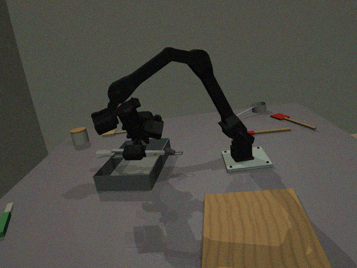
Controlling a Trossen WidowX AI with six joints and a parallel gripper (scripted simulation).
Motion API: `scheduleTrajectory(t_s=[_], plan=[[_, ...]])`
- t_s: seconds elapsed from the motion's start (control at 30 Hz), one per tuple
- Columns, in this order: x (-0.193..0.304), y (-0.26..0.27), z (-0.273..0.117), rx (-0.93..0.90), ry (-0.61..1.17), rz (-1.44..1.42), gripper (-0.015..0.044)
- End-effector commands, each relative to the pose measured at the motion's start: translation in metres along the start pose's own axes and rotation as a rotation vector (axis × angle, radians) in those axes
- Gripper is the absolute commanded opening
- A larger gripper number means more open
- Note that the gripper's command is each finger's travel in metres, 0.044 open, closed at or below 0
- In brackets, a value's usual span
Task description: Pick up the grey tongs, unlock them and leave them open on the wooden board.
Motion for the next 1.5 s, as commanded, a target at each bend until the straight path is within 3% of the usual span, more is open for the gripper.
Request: scheduleTrajectory(t_s=[0.0,1.03,1.23,1.47], plan=[[0.000,0.000,0.007,-0.002,-0.003,-0.005,0.0260],[-0.003,0.000,0.057,-0.005,-0.004,-0.005,0.0260],[-0.002,0.000,0.052,0.000,-0.002,0.000,0.0103],[-0.002,0.000,0.052,0.000,-0.002,0.000,0.0056]])
Point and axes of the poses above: the point midway between the two fingers, 35 mm back from their tips, its own z axis out along the fingers, its own y axis across the jaws, x = y × z, the point moved 4 cm from there along -z, back along the fingers, and after that the axes turned 15 degrees about -z, right-handed, at the moved point
